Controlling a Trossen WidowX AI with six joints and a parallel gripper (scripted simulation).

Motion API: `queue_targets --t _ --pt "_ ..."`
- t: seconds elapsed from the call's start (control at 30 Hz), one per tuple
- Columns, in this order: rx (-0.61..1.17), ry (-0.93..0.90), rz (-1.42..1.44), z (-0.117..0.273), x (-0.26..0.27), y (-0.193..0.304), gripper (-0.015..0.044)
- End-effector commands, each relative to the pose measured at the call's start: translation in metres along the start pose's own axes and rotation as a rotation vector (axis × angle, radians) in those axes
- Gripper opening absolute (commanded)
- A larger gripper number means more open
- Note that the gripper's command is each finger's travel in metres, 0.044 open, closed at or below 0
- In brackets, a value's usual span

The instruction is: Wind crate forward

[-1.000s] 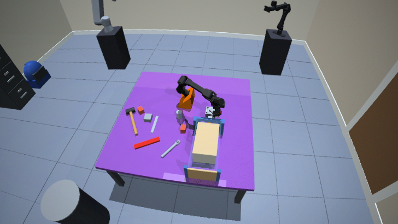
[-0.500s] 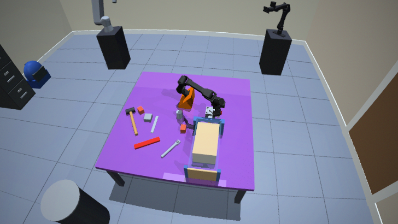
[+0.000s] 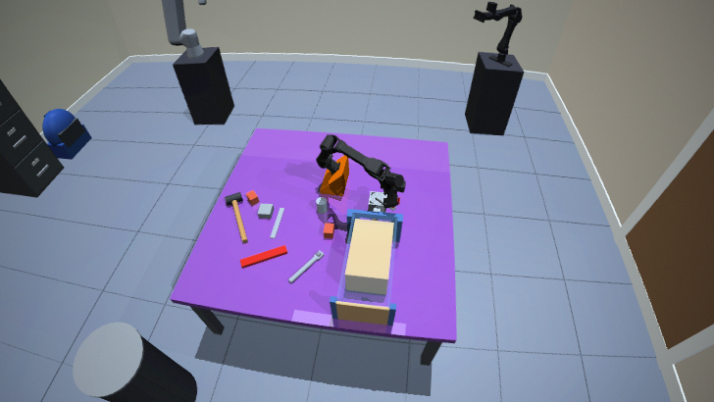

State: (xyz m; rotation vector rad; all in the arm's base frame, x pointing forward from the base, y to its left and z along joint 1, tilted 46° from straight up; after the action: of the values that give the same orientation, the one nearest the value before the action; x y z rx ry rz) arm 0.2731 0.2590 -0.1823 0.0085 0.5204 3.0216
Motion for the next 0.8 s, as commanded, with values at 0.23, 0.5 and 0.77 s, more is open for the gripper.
queue_targets --t 0.23,0.5,0.77 --pt "-0.011 -0.042 0.029 -0.005 0.034 -0.013 0.0" --pt "-0.011 -0.043 0.029 -0.006 0.043 -0.015 0.0" --pt "-0.012 -0.043 0.029 -0.006 0.046 -0.016 0.0"
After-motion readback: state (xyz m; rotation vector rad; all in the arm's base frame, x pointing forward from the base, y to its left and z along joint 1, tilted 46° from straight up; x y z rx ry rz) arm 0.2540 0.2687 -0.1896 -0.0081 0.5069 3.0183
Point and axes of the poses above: the point midway between the two fingers, 35 mm back from their tips, its own z axis back along the fingers, its own x axis across the jaws, y = z × x, the point moved 1 cm from there along z, back along the fingers, and after that the axes turned 1 degree about z, right-handed, at the moved point
